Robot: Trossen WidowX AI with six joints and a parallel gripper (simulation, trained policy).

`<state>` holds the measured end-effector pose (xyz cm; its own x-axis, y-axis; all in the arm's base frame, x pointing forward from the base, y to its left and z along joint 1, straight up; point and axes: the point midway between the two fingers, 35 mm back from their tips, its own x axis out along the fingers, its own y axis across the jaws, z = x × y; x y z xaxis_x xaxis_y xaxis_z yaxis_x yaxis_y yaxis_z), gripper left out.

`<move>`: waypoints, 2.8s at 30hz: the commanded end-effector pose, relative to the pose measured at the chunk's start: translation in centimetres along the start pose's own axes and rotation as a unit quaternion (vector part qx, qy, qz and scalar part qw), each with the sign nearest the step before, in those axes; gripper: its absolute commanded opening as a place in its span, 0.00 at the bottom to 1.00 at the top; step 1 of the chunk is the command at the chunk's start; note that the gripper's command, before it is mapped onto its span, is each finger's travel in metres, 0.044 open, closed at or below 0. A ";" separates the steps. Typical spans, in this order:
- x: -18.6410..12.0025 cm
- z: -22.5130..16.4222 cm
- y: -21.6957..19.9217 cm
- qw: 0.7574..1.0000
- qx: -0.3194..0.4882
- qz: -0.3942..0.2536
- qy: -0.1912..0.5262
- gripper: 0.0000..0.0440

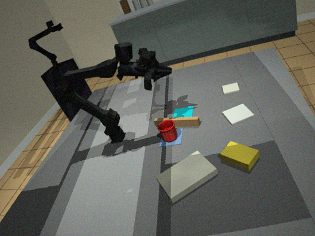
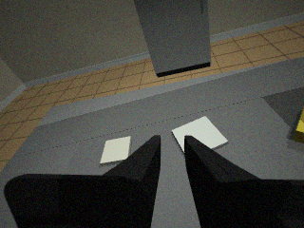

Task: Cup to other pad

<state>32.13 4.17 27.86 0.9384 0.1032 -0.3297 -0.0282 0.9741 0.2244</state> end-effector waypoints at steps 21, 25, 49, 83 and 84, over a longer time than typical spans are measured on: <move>1.2 -2.8 1.7 0.982 0.059 -0.034 0.175 0.19; 1.3 -3.4 1.7 0.976 0.061 -0.045 0.205 0.20; 1.4 -6.7 0.2 0.921 0.034 -0.114 0.371 0.27; 0.7 -11.4 -6.3 0.819 -0.036 -0.167 0.547 0.29; 0.7 -11.6 -6.5 0.818 -0.037 -0.167 0.550 0.30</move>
<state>29.19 0.89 16.28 0.0473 -0.0815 -0.9956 0.1206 0.9898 -0.0753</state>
